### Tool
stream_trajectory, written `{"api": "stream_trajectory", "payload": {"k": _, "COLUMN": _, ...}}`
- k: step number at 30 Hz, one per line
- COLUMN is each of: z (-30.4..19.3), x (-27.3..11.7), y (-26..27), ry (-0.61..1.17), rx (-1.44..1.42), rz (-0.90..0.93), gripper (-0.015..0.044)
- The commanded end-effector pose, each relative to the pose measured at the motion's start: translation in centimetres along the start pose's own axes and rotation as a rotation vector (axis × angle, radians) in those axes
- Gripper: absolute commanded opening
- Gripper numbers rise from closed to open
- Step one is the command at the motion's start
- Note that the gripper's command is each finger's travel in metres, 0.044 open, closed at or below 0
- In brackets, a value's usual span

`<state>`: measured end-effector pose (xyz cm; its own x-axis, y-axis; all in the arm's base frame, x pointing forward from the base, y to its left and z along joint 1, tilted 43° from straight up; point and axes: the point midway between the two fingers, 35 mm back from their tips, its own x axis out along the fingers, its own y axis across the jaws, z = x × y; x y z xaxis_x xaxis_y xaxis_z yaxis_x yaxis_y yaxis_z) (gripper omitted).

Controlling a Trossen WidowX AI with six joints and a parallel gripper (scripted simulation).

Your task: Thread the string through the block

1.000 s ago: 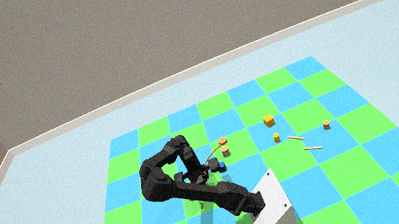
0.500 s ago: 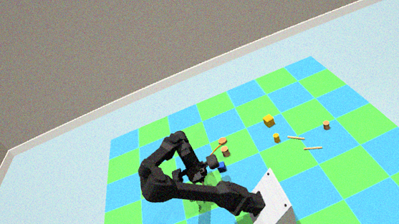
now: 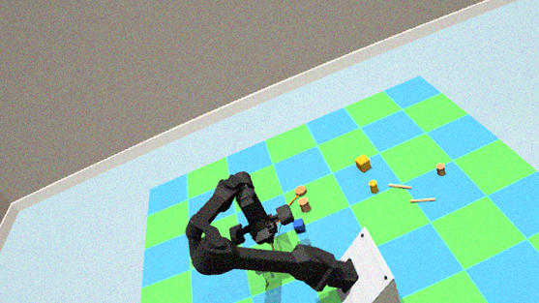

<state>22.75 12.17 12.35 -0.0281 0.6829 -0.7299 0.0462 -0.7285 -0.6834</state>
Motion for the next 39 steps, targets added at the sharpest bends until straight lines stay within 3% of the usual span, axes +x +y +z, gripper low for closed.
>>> {"api": "stream_trajectory", "payload": {"k": 1, "z": -0.1, "x": -0.7, "y": -0.2, "ry": 0.008, "rx": -0.007, "rz": -0.005, "gripper": 0.0}}
{"api": "stream_trajectory", "payload": {"k": 13, "z": 0.0, "x": -0.3, "y": 0.0, "ry": 0.001, "rx": 0.022, "rz": -0.001, "gripper": 0.0}}
{"api": "stream_trajectory", "payload": {"k": 39, "z": -2.4, "x": -0.6, "y": -0.3, "ry": 0.006, "rx": 0.92, "rz": 0.001, "gripper": 0.0}}
